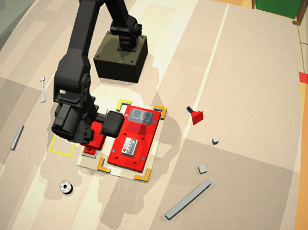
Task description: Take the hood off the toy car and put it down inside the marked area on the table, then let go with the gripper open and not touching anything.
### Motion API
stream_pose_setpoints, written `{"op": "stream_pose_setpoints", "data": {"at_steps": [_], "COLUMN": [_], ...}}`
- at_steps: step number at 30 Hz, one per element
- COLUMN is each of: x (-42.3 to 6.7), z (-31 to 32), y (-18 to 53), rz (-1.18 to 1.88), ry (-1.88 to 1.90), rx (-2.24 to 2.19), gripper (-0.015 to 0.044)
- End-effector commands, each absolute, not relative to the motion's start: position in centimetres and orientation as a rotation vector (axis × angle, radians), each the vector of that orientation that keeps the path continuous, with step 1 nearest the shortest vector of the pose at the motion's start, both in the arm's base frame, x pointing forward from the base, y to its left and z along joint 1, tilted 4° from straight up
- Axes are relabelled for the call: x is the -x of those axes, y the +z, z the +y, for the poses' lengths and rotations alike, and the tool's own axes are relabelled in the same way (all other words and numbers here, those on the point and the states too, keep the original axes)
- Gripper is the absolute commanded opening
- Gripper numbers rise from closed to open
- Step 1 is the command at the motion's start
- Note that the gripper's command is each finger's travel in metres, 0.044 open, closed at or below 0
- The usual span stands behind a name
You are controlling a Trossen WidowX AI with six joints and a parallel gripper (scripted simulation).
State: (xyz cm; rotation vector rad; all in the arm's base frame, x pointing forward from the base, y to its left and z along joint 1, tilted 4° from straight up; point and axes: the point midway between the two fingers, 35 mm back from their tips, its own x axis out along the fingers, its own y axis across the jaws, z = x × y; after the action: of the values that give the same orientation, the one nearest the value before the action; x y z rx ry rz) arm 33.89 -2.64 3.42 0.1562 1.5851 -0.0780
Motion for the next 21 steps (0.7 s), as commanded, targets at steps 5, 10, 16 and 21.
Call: {"op": "stream_pose_setpoints", "data": {"at_steps": [5,10,16,21], "x": [-33.1,-32.4,-31.3,-30.2], "z": [-6.7,-9.3,-12.2,-14.6], "y": [3.4,3.4,3.4,3.4], "rz": [1.585,1.585,1.586,1.587], "ry": [-0.077,-0.076,-0.074,-0.072], "rx": [-0.145,-0.136,-0.125,-0.116], "gripper": [0.0,0.0,0.0,0.0]}}
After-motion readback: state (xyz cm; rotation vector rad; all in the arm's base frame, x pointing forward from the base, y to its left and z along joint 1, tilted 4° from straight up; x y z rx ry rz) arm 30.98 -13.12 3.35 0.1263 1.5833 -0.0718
